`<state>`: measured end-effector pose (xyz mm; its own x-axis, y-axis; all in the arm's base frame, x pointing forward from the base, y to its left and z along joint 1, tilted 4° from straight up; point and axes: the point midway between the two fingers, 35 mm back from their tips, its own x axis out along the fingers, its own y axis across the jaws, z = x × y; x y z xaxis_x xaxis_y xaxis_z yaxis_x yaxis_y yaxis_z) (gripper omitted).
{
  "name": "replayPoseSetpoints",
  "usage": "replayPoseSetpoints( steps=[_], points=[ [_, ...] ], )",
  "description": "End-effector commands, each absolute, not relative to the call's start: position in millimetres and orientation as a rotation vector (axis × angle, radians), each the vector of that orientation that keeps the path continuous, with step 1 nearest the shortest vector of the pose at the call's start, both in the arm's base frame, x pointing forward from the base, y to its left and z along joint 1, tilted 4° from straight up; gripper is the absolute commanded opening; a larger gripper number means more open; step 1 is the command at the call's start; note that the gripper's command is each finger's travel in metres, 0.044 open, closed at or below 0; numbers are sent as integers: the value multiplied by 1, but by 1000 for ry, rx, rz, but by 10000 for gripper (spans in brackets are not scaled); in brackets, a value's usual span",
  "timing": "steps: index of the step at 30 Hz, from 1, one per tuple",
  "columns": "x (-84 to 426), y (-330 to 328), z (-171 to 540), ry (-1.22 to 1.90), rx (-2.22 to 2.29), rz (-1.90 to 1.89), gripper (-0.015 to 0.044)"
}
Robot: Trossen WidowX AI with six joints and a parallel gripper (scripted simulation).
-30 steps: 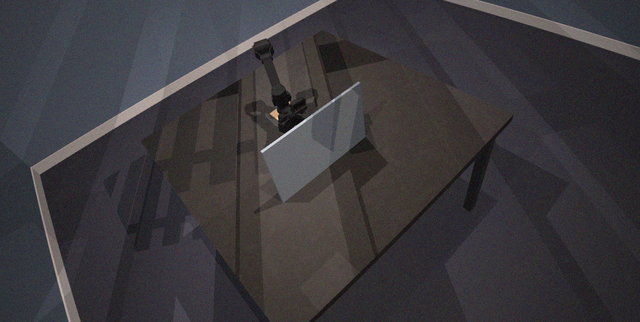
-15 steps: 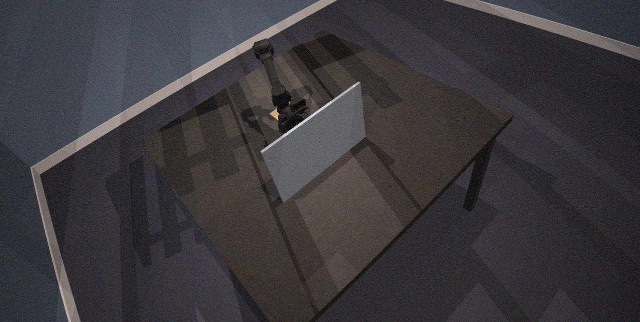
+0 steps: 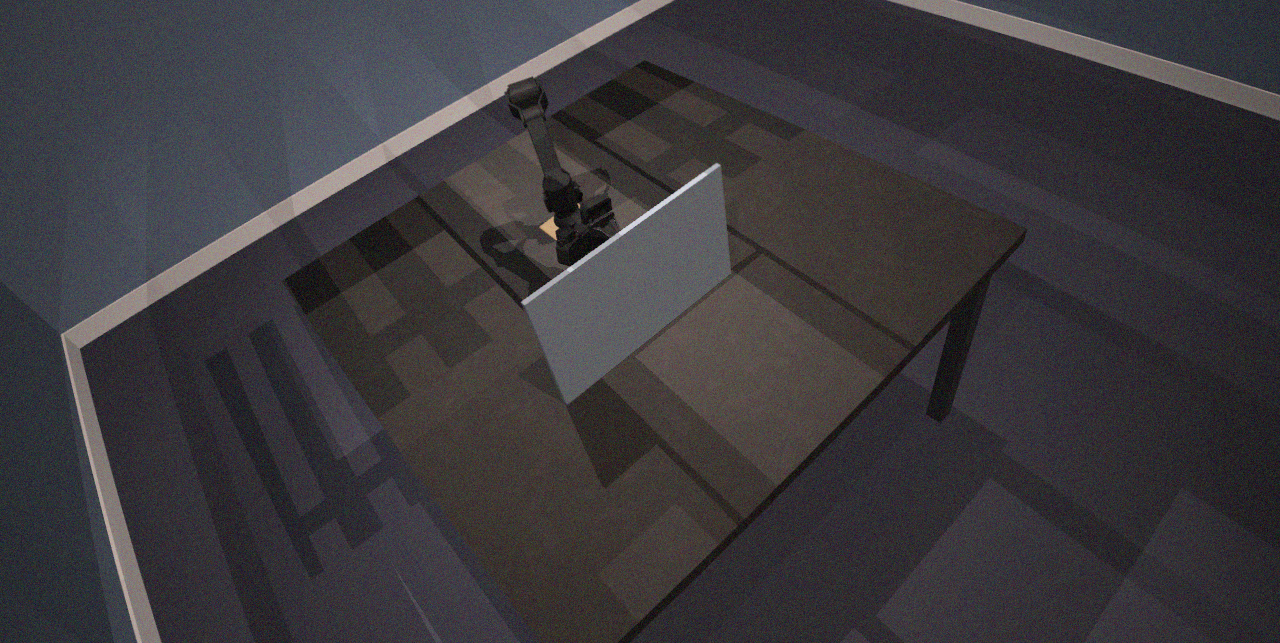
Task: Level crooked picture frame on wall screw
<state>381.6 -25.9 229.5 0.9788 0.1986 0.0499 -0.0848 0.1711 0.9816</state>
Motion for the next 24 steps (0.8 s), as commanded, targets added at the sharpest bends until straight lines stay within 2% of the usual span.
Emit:
replayPoseSetpoints(
  steps=[1,7,14,15,24],
  points=[
    [382,-27,228,97,1383,198,234],
    [382,-27,228,97,1383,198,76],
    [382,-27,228,97,1383,198,30],
    [382,-27,228,97,1383,198,3],
    [382,-27,229,97,1383,198,0]
  ],
)
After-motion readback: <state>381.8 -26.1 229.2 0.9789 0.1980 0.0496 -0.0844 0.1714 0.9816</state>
